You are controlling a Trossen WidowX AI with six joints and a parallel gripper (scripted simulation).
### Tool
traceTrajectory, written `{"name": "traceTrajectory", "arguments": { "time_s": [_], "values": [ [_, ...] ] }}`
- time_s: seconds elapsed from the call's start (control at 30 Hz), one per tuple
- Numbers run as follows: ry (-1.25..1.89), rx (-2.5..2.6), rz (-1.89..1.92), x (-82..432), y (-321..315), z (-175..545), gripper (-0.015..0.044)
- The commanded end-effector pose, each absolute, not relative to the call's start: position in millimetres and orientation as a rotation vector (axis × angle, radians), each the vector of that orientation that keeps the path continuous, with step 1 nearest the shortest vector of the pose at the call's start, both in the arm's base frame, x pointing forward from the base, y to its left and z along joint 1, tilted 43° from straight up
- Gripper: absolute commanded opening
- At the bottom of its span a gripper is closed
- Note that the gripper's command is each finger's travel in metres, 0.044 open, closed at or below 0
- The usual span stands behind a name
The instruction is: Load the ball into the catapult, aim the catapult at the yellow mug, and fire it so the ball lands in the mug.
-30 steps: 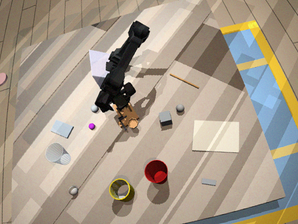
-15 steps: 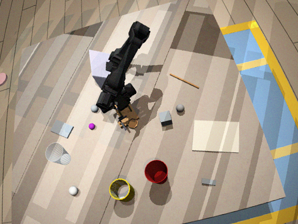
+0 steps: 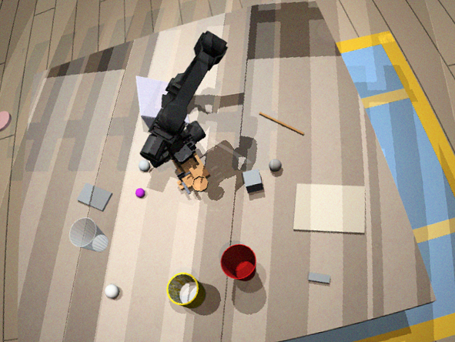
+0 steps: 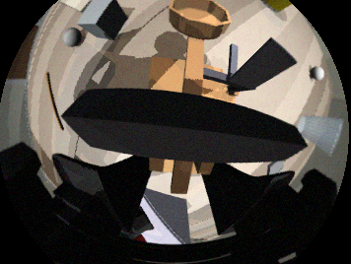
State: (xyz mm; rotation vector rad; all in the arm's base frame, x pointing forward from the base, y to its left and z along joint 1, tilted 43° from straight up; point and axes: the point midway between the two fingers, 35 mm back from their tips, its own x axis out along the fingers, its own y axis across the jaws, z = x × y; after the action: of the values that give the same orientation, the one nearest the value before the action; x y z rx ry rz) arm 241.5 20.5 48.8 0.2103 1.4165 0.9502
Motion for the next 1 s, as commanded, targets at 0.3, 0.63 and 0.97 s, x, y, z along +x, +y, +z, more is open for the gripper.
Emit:
{"name": "traceTrajectory", "arguments": {
  "time_s": [0.3, 0.63, 0.97],
  "values": [
    [1.260, 0.006, 1.105, 272.4, 6.4, 61.6, 0.0000],
    [1.056, -0.250, 1.307, 308.3, 5.3, 54.9, 0.0000],
    [0.864, -0.466, 1.456, 347.0, 2.2, 41.9, 0.0000]
  ]
}}
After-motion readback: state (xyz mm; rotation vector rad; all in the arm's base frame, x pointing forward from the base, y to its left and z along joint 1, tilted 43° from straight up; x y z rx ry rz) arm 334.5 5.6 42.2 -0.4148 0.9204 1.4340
